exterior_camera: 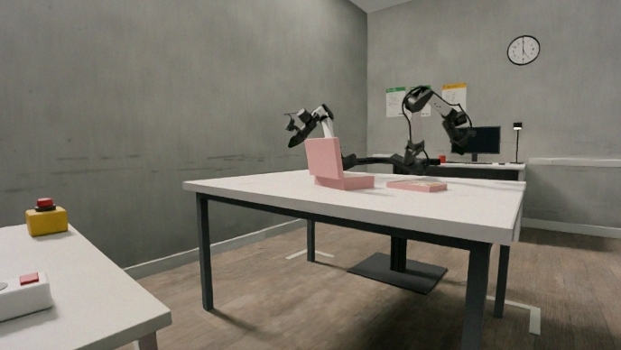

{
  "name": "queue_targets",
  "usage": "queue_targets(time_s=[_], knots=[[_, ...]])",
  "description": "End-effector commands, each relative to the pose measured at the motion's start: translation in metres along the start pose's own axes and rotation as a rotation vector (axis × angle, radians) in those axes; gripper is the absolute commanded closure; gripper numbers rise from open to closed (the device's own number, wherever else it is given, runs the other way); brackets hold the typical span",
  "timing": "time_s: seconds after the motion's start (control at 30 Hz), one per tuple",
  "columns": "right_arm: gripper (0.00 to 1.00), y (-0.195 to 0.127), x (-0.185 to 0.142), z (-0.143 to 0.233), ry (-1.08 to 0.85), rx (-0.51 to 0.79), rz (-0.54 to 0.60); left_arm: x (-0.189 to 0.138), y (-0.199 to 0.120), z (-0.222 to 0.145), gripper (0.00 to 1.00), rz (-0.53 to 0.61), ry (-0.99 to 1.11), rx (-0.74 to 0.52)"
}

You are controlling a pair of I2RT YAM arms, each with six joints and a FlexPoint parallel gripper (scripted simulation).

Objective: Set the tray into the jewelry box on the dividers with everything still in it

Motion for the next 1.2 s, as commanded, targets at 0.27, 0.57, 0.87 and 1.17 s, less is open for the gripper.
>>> queue_targets(time_s=[0.27, 0.57, 0.87, 1.17], knots=[[0.0, -0.003, 0.006, 0.0, 0.013, 0.004, -0.02, 0.004, -0.003, -0.001, 0.0, -0.019, 0.017, 0.0], [0.0, -0.003, 0.006, 0.0, 0.013, 0.004, -0.02, 0.004, -0.003, -0.001, 0.0, -0.019, 0.017, 0.0], [0.0, -0.011, 0.007, 0.028, -0.093, 0.125, 0.006, 0.009, 0.011, -0.011, 0.84, 0.035, 0.023, 0.048], [0.0, -0.037, 0.001, 0.082, -0.27, 0.343, 0.022, 0.002, 0.044, -0.043, 0.84, 0.153, 0.07, 0.096]])
Point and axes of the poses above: on each arm, the point where the finger pads meet when closed, its own y axis out along the fingers, its own z axis across the jaws, x = y × z, the point moved 7 cm from there along -y, back along the fingers, and after that the axes turned 8 degrees about -y, right-handed, at the moved point
